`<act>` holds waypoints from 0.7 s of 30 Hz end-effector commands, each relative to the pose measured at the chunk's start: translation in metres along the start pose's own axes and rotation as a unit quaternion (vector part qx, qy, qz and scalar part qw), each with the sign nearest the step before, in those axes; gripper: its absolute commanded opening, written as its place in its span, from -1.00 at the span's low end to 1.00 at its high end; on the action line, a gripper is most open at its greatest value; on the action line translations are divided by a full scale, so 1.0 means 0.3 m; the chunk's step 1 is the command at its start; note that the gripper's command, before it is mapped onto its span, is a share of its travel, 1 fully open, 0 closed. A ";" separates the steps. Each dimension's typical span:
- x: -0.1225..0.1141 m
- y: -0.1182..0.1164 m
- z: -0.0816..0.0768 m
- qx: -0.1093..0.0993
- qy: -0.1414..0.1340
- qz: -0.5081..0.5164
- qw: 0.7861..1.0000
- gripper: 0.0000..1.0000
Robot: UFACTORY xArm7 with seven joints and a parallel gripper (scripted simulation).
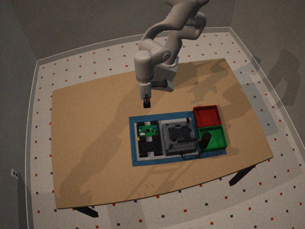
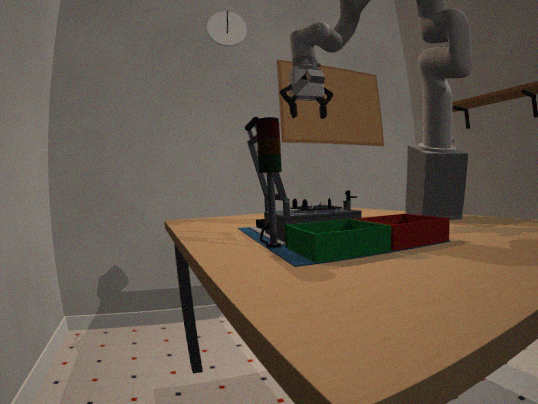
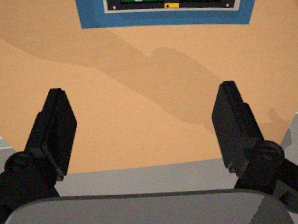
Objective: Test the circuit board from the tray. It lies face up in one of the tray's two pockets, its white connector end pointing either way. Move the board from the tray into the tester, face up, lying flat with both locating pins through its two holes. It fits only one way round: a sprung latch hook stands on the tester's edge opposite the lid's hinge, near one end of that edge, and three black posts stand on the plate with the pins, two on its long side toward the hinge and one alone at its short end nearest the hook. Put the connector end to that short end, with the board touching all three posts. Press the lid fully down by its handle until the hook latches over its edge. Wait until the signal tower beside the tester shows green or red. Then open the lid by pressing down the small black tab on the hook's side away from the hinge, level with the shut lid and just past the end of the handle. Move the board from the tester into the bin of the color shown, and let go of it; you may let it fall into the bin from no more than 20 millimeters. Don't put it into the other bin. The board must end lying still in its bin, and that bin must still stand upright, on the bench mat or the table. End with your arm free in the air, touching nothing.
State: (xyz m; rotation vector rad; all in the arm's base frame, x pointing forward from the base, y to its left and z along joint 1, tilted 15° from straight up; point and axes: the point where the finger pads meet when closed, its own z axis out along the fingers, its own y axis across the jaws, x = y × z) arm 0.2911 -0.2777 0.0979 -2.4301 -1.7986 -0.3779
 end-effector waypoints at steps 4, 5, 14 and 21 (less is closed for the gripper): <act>-0.002 0.003 0.048 -0.001 -0.001 0.000 1.000 1.00; -0.002 0.003 0.062 -0.001 -0.001 0.000 1.000 1.00; -0.002 0.004 0.192 -0.001 -0.001 0.000 1.000 1.00; -0.003 0.004 0.363 -0.001 -0.001 0.000 1.000 1.00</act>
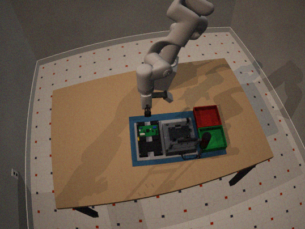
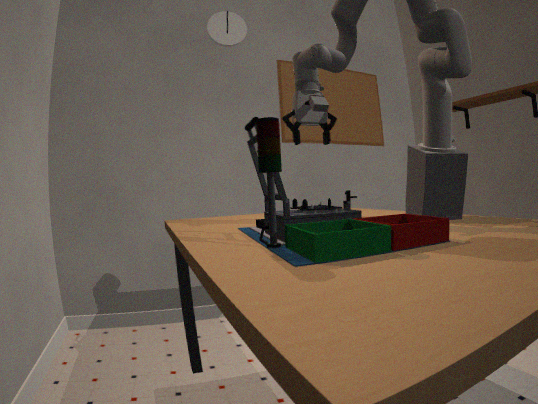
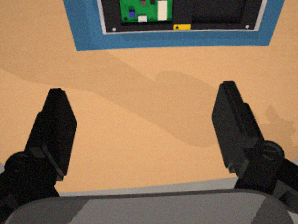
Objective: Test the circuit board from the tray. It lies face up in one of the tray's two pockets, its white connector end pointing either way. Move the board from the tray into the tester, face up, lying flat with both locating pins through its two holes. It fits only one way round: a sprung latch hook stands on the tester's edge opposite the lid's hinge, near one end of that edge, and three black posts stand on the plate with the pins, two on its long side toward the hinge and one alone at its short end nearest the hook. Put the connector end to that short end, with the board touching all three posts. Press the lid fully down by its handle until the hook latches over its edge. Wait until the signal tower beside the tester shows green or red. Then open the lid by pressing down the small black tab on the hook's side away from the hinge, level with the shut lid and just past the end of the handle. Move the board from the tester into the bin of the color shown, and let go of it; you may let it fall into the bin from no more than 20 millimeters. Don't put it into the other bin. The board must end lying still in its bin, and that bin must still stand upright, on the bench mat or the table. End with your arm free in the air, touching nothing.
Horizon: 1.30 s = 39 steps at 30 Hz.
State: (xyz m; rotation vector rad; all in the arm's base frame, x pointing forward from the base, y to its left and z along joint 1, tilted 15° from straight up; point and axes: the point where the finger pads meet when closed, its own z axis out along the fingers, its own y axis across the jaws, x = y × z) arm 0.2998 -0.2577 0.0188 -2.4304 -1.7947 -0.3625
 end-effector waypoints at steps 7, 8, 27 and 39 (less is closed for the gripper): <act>-0.005 0.018 0.253 -0.006 0.002 -0.001 1.000 1.00; -0.005 0.018 0.253 -0.006 0.002 -0.001 1.000 1.00; -0.003 0.021 0.556 -0.006 0.002 -0.001 1.000 1.00; -0.003 0.021 0.563 -0.006 0.002 -0.001 1.000 1.00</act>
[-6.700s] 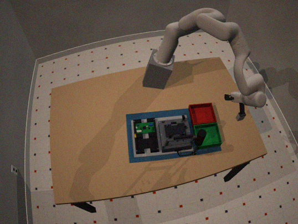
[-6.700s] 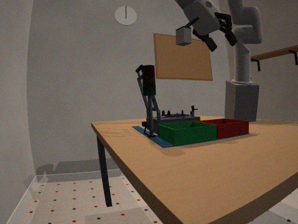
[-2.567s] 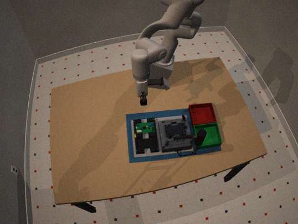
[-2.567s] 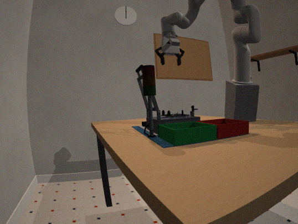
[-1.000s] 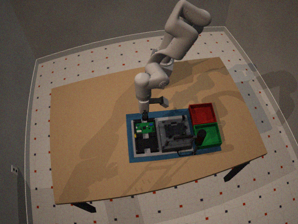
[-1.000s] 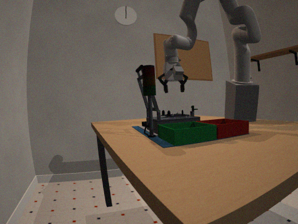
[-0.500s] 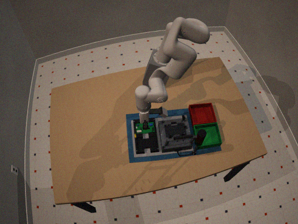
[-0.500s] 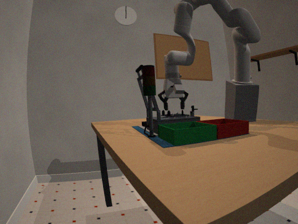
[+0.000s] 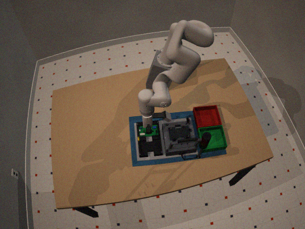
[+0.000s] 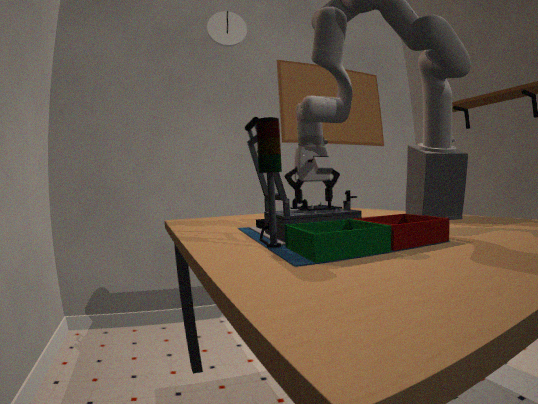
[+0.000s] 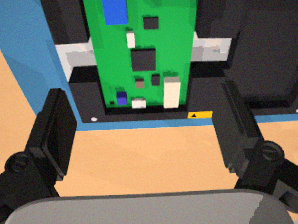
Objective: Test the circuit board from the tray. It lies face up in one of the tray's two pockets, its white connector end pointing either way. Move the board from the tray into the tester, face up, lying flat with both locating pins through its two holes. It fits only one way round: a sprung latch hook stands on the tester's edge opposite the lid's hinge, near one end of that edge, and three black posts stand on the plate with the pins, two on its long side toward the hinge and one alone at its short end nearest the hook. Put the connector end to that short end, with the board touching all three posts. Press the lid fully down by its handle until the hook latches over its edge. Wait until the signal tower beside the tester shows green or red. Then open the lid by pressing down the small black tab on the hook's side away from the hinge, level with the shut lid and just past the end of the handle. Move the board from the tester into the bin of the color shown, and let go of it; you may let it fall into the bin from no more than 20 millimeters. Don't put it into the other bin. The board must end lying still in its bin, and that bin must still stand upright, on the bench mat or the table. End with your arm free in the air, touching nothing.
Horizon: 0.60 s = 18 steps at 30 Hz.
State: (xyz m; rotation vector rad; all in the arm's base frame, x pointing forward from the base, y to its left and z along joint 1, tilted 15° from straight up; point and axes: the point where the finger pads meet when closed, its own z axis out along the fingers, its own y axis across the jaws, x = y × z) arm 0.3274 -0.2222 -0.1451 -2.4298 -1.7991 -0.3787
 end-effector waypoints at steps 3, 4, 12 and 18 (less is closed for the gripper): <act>-0.003 0.003 -0.003 -0.001 -0.001 0.000 1.000 1.00; -0.003 0.003 -0.003 -0.001 -0.001 0.000 1.000 1.00; -0.004 0.004 0.007 -0.001 -0.001 0.000 1.000 1.00; -0.005 0.005 0.050 -0.001 -0.001 0.000 1.000 1.00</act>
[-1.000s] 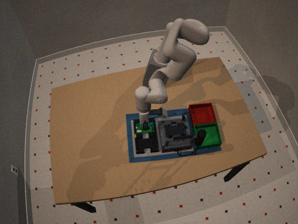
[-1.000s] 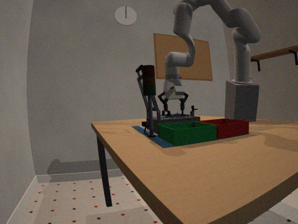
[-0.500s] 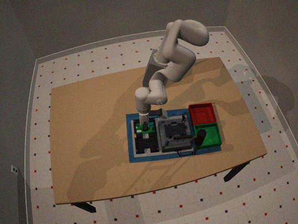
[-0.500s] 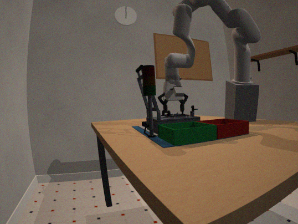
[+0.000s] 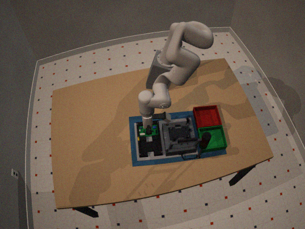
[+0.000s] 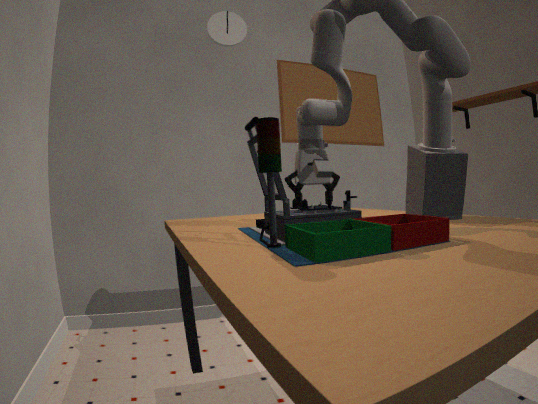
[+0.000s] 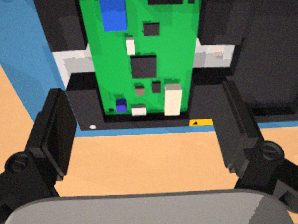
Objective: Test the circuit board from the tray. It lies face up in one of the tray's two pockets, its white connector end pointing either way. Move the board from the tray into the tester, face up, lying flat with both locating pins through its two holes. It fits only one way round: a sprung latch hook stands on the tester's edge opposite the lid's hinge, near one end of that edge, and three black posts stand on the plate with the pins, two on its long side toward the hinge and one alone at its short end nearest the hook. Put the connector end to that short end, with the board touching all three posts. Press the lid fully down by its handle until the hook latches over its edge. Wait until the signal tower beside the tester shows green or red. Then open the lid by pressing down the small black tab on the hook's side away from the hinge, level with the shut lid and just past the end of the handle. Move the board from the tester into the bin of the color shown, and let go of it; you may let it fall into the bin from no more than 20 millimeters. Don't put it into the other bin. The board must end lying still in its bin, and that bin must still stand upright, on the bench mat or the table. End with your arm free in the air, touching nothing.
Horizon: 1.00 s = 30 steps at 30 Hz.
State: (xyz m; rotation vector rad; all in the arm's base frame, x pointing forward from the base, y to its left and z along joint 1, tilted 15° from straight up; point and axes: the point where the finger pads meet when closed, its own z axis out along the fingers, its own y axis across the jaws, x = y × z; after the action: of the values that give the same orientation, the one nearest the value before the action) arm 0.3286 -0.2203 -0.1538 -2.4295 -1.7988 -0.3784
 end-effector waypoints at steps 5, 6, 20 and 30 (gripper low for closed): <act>-0.005 0.005 0.048 -0.001 -0.001 0.000 1.000 1.00; -0.006 0.005 0.057 -0.001 -0.001 0.000 1.000 1.00; -0.007 0.007 0.102 -0.001 -0.001 0.000 1.000 1.00; -0.007 0.007 0.105 -0.001 -0.001 0.000 1.000 1.00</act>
State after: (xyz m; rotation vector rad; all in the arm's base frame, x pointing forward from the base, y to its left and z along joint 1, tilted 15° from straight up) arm 0.3337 -0.2144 -0.1848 -2.4296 -1.7989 -0.3788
